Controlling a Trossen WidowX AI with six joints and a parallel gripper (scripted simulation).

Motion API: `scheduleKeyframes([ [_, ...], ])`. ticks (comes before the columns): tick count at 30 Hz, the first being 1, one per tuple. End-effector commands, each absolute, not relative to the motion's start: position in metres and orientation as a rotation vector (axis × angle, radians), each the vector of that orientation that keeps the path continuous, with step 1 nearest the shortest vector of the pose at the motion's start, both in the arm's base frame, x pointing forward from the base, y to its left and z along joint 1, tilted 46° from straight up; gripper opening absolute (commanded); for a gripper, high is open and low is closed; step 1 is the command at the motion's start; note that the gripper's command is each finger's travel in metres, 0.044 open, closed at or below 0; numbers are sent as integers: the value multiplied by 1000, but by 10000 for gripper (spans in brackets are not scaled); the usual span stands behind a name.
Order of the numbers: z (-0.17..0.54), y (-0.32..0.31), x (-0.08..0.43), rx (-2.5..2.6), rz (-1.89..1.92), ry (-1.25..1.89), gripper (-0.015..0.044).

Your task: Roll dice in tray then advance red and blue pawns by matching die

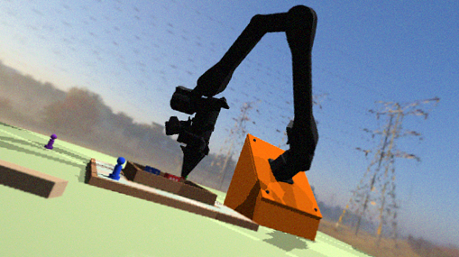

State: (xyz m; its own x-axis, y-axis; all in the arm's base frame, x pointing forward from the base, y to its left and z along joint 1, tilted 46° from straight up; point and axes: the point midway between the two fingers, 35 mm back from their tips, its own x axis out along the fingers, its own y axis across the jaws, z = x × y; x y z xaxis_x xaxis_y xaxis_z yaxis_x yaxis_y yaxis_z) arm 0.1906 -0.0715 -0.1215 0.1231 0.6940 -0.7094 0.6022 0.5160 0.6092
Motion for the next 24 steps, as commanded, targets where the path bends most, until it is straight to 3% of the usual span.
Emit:
scheduleKeyframes([
  [1,-125,-66,190,1164,96,1557,0],
  [10,-133,-58,192,1164,96,1557,0],
  [24,-130,-63,193,1151,96,1551,367],
])
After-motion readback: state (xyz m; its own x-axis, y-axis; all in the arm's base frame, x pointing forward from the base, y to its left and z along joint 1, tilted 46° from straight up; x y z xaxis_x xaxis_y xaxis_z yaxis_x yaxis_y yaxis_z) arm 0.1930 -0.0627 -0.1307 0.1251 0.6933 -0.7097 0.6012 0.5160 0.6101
